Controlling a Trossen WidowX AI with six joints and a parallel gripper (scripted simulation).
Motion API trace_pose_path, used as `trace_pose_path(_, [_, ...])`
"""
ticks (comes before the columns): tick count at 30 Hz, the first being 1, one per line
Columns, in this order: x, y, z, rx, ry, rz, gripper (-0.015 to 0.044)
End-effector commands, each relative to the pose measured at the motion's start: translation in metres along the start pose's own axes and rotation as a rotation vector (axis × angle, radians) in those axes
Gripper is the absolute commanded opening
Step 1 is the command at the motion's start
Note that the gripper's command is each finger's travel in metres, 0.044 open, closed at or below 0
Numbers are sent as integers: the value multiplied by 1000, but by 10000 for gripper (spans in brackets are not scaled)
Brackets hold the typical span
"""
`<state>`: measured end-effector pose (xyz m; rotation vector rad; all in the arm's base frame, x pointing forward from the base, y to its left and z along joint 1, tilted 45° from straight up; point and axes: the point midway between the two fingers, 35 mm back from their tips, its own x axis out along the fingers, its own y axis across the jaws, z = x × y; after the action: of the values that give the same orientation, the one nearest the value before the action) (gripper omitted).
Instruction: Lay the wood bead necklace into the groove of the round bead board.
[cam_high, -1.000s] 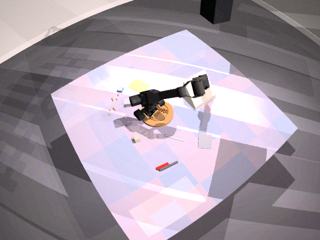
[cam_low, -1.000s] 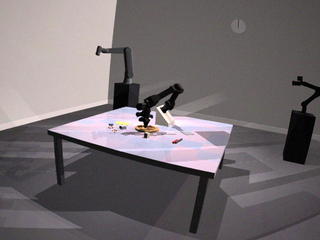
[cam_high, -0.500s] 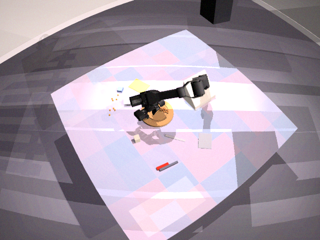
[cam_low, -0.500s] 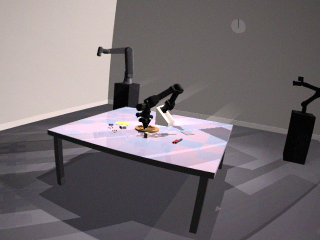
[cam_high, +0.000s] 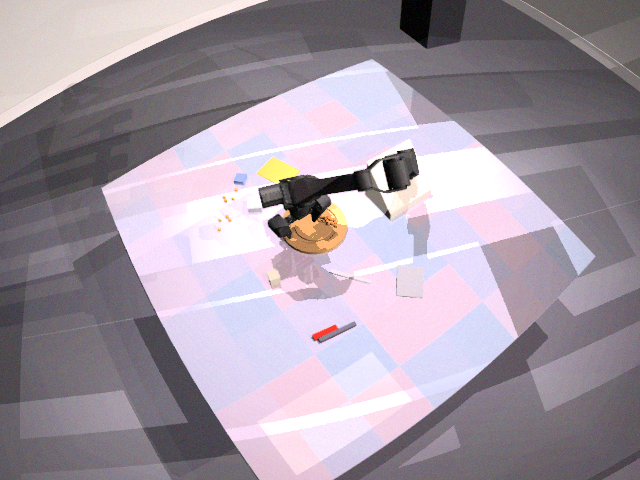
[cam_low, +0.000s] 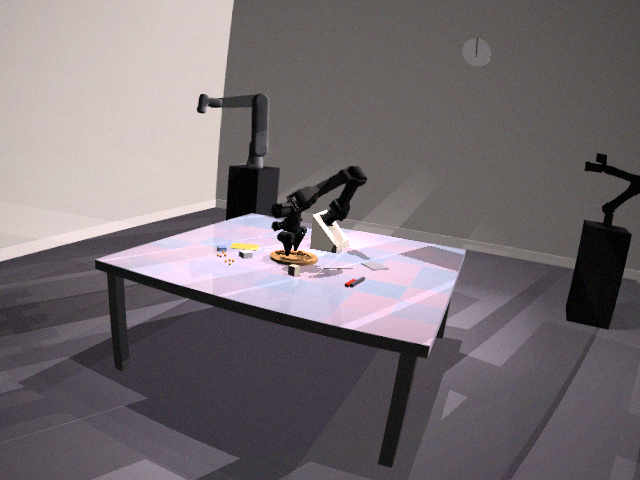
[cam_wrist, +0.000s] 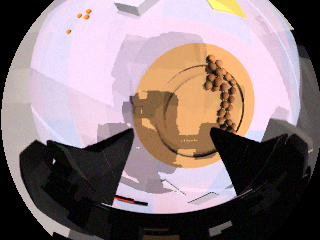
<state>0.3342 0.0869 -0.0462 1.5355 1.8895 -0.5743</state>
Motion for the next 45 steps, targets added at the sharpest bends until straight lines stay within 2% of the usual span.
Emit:
trace_pose_path(1, [-4,-1,0,-8,-4,2,440])
trace_pose_path(6, [-6,-1,0,-10,-5,3,440])
trace_pose_path(8, [-7,-5,-2,-59,-5,3,387])
trace_pose_path(19, [-17,-80,-23,-827,-5,-1,380])
trace_pose_path(45, [3,-79,-22,-844,-11,3,380])
